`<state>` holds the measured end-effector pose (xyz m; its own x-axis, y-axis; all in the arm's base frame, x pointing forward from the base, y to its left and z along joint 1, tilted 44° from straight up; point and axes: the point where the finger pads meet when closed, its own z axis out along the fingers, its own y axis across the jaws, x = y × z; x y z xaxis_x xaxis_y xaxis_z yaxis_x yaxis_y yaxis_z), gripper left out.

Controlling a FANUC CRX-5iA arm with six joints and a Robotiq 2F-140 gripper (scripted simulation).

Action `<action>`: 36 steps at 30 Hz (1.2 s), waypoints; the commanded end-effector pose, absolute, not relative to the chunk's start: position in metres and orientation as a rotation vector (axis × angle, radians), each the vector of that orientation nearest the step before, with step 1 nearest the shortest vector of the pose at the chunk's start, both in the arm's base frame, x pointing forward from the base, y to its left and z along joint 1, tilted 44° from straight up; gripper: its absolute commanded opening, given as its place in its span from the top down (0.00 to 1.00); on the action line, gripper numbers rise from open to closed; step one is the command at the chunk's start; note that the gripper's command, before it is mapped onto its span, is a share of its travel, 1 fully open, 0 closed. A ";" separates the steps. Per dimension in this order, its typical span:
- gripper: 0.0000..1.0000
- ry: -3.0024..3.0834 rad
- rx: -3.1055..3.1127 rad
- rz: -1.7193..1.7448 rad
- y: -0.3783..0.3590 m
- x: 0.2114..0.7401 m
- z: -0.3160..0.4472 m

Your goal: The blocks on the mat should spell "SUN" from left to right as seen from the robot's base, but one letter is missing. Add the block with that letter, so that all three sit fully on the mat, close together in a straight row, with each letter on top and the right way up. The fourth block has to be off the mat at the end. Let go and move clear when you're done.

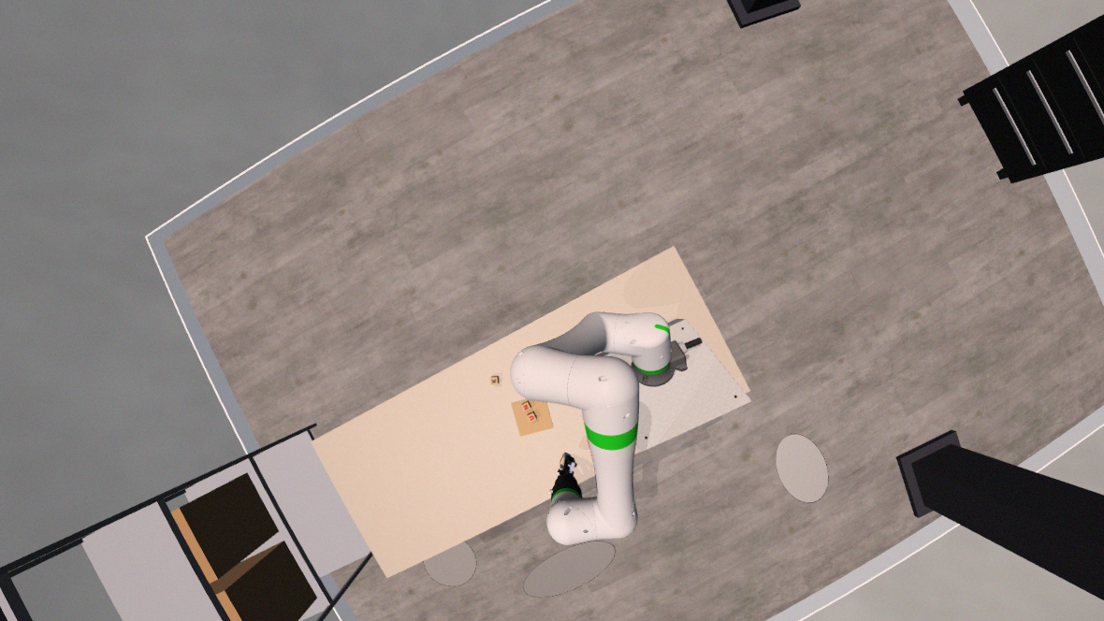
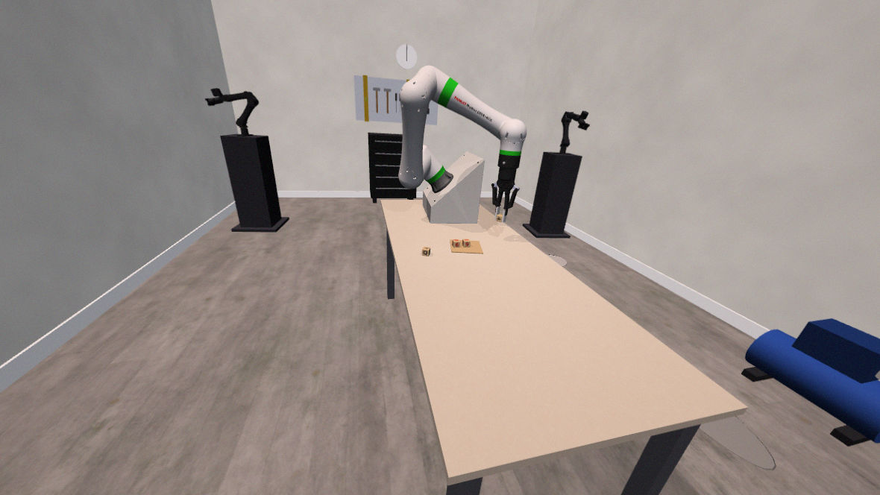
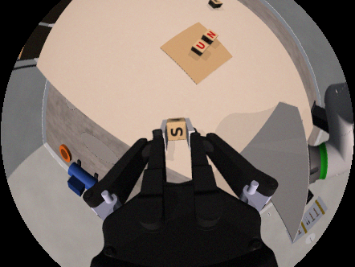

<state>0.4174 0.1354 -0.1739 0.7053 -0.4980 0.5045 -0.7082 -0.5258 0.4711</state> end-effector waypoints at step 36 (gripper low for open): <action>0.84 -1.673 1.866 0.713 0.048 0.485 -0.085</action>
